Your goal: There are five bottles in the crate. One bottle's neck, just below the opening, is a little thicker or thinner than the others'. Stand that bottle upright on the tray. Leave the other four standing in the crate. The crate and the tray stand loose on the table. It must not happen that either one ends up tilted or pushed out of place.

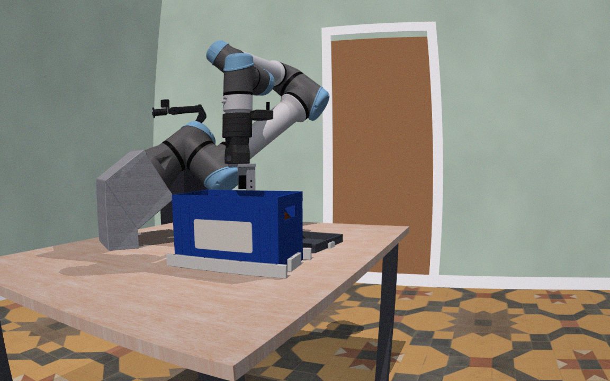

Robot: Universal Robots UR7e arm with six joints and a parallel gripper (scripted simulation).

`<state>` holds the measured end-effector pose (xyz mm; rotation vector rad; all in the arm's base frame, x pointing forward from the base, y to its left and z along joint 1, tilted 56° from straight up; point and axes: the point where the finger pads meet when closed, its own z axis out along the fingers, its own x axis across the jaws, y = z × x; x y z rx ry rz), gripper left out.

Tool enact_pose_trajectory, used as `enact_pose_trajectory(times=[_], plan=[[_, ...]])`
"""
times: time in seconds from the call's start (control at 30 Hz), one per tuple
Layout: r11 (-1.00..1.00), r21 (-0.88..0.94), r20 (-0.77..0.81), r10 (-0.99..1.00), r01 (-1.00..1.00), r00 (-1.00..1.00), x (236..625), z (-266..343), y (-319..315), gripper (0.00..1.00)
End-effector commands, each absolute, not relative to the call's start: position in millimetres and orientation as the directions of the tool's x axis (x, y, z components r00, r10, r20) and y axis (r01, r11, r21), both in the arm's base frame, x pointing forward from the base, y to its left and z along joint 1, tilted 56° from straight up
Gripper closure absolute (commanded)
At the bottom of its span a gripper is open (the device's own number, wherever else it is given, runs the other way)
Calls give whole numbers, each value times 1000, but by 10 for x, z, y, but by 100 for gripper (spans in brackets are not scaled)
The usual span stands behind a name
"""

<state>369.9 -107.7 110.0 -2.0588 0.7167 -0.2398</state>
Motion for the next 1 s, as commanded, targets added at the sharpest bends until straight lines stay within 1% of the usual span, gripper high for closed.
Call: enact_pose_trajectory(times=[0.0,0.97], plan=[[-414,-819,-102,-575,-397,812,3704,1093,-1073,0],[-414,-819,-102,-575,-397,812,3812,952,-896,0]])
